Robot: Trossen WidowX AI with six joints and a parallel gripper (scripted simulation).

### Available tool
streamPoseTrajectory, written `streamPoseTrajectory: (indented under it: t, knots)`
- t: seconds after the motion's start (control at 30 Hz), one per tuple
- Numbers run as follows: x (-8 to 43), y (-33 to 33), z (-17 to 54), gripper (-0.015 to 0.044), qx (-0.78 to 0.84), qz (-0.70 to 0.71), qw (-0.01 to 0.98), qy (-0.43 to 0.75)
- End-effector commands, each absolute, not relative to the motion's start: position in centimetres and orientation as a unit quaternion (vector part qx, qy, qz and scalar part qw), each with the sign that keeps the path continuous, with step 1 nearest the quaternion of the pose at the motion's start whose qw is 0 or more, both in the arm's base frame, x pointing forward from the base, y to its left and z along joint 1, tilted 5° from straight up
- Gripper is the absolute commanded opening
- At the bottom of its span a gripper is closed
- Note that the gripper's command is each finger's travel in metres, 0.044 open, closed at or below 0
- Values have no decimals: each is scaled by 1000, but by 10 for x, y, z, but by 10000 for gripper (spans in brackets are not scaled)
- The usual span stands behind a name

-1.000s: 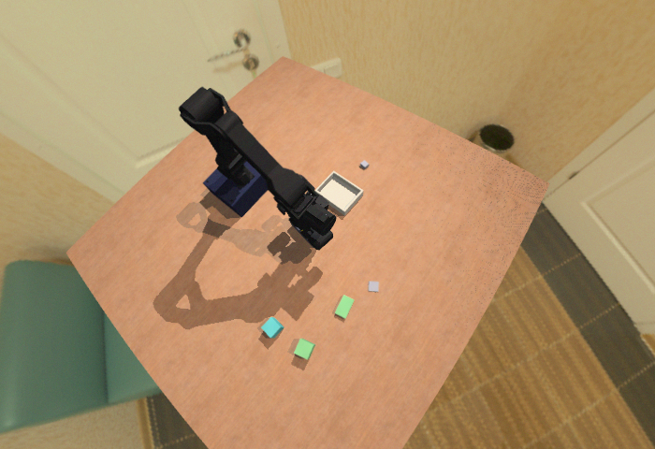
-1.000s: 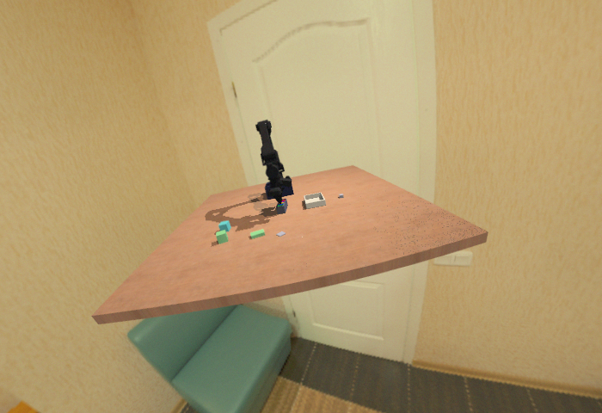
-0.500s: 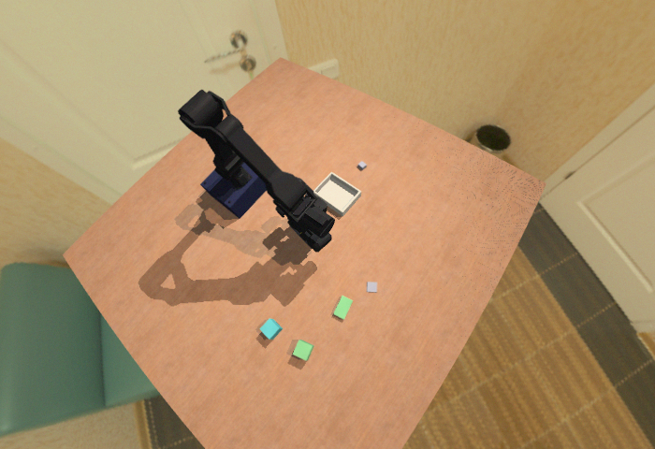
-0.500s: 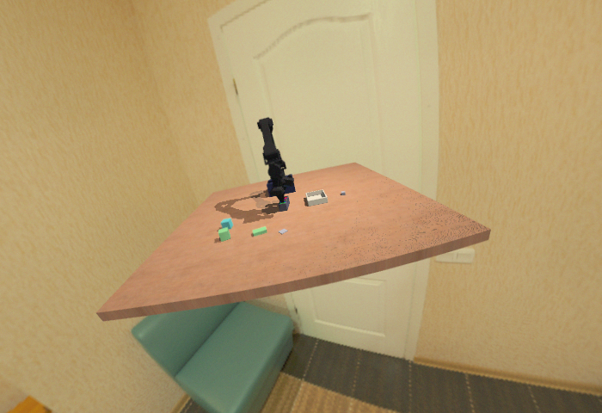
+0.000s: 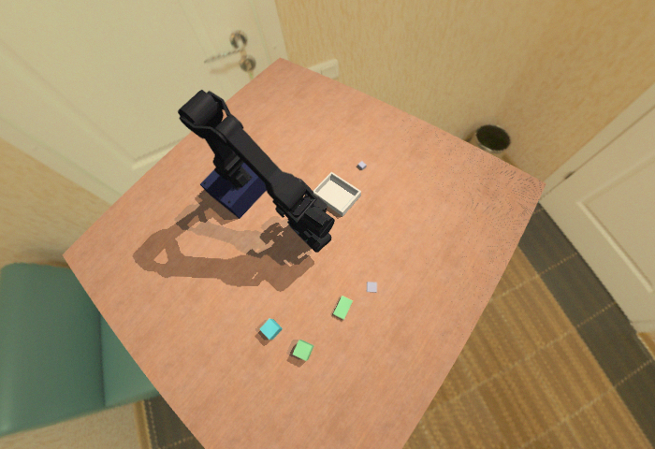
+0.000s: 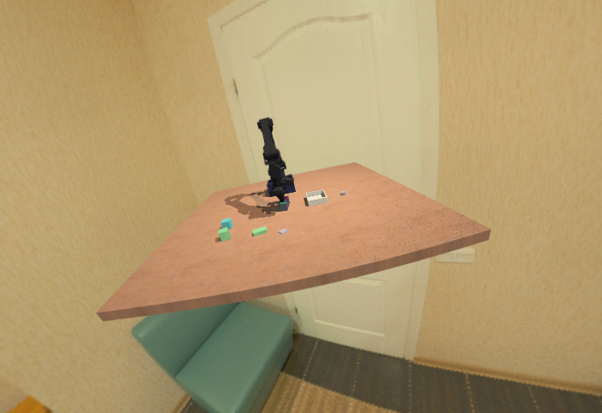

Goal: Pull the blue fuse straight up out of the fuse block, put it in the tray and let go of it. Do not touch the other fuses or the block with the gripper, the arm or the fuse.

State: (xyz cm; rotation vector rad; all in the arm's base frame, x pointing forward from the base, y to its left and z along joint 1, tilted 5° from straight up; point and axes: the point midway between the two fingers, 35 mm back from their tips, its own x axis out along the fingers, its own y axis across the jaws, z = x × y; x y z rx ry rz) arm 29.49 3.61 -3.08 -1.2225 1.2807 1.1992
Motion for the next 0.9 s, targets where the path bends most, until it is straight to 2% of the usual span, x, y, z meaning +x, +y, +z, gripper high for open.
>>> streamPoseTrajectory:
  t: [0.0, 0.87]
  knots:
    - [295, 36, -31, 0, -501, 492, 481, 525]
    - [296, 37, -19, 0, -501, 492, 481, 525]
